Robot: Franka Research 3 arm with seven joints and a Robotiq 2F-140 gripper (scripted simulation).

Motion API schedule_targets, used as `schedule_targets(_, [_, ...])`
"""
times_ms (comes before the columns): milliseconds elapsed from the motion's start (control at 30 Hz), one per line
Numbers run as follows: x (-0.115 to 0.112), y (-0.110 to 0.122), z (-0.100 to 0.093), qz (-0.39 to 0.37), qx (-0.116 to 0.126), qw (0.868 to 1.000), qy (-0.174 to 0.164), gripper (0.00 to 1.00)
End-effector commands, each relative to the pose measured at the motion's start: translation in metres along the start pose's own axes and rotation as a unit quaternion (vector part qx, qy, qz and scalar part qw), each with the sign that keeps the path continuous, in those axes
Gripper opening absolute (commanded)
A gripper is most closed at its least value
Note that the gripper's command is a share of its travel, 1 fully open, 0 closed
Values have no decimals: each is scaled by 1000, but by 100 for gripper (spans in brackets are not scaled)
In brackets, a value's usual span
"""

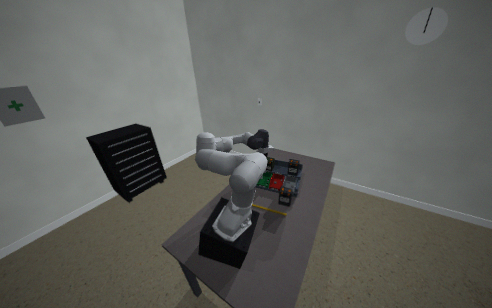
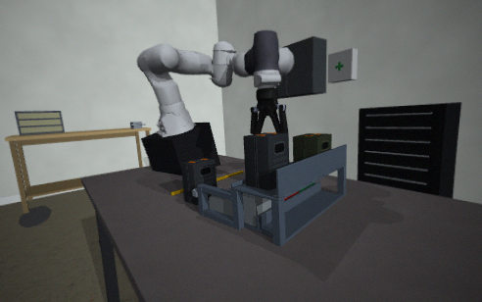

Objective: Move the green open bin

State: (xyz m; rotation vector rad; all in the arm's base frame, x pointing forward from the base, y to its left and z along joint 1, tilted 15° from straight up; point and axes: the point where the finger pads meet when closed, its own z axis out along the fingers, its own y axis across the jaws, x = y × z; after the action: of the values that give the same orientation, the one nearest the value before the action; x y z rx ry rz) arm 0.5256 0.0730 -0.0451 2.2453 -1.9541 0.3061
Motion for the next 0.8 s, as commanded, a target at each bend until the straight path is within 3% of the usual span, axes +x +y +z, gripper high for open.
schedule_targets(0, [2, 4, 0, 6, 0, 1000, 1, 57])
schedule_targets(767, [3, 9, 1, 6, 0, 1000, 1, 57])
